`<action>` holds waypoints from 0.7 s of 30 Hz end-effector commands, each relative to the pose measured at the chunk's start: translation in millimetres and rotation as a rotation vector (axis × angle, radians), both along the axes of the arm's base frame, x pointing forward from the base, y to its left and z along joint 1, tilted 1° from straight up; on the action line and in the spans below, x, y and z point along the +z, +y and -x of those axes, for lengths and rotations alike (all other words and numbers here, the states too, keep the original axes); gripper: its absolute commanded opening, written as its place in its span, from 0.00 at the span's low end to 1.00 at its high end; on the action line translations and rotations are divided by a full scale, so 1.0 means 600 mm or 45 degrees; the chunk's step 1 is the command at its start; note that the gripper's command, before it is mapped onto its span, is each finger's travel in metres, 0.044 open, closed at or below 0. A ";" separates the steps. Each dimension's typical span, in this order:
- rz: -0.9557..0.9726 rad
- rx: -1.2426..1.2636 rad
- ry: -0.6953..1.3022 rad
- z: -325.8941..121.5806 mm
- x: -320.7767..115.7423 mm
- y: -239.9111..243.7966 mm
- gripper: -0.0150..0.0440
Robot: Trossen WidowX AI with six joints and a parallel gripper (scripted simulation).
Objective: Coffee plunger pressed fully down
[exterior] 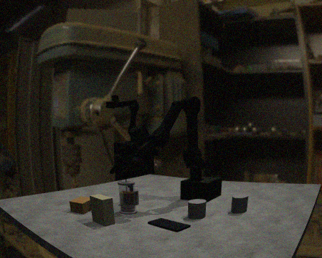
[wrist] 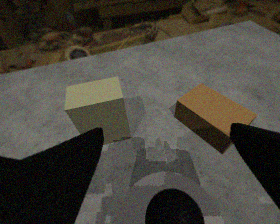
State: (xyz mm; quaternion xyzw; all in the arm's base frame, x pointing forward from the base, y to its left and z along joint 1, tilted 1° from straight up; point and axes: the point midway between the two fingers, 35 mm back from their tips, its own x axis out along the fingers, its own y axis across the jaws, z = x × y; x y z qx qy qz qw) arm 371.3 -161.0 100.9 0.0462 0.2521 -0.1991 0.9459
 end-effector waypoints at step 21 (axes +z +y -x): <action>0.007 -0.001 -0.005 0.067 0.119 0.032 1.00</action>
